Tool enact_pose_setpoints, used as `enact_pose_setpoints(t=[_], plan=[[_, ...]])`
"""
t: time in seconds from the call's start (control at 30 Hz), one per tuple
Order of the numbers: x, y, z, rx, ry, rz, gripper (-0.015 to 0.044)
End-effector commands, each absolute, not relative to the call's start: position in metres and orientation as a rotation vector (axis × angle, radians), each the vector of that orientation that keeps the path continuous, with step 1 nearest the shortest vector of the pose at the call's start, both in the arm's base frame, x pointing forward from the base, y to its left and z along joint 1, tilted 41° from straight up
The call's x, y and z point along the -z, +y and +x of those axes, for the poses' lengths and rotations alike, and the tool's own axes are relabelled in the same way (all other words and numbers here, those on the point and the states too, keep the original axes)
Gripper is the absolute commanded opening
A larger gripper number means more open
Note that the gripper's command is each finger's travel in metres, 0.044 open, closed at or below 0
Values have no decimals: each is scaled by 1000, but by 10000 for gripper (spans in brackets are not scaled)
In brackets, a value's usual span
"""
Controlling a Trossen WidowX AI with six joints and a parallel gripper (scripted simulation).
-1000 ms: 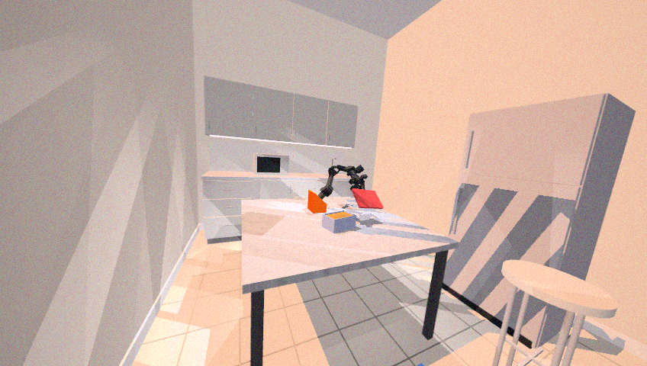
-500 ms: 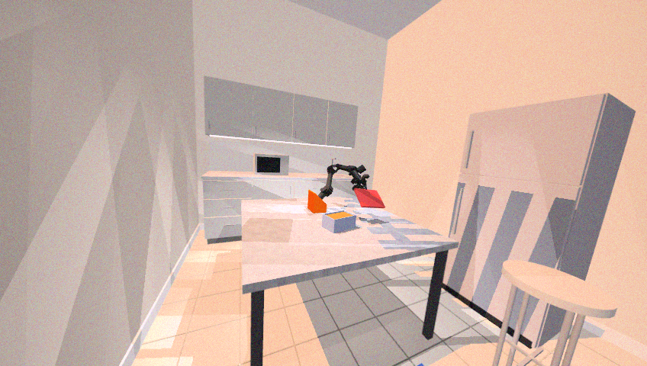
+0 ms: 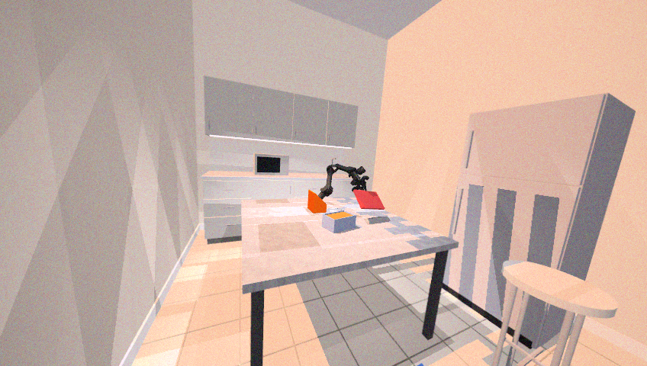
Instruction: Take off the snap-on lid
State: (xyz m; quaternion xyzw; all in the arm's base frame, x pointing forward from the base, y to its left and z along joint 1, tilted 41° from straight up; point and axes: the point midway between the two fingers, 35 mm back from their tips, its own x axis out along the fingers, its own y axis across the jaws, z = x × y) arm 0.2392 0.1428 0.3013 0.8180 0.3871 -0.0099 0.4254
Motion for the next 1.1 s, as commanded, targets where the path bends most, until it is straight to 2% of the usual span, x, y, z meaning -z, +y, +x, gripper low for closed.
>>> enact_pose_setpoints(t=[0.0, 1.07], plan=[[-299, 144, 240, 26, 955, 2051, 0], [-280, 160, 239, 25, 955, 2053, 0]])
